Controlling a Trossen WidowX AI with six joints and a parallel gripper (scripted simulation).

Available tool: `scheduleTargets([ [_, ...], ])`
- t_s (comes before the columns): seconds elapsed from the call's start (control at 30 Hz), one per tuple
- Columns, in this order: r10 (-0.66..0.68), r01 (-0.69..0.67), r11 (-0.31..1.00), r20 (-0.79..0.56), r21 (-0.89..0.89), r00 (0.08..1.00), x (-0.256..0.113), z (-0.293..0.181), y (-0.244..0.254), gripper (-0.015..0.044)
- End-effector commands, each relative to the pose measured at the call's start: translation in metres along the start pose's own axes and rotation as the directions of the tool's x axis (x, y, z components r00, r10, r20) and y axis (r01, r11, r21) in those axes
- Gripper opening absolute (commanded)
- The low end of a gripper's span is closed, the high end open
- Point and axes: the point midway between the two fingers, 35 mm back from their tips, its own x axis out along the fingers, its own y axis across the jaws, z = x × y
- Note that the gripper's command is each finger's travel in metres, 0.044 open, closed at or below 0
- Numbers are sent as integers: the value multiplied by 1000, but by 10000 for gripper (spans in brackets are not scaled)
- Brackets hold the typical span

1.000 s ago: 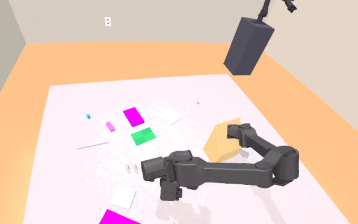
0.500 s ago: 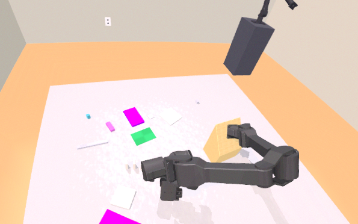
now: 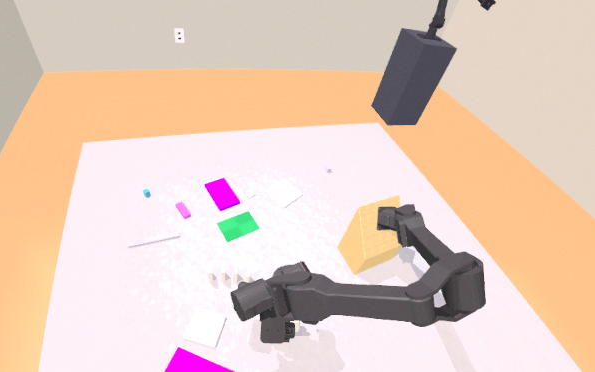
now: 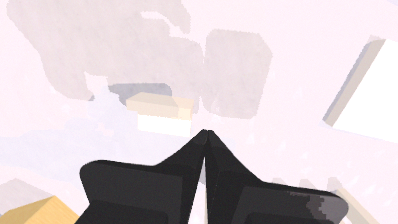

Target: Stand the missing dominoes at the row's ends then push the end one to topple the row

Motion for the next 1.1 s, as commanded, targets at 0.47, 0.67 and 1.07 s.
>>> scheduleTargets([
  [0.47, 17, -17, 1000, -8, 20, 1000, 28, -8, 22, 0],
  [0.67, 18, -18, 1000, -8, 21, 1000, 28, -8, 32, 0],
  [1.07, 16, -16, 1000, -12, 17, 1000, -51, -10, 57, 0],
])
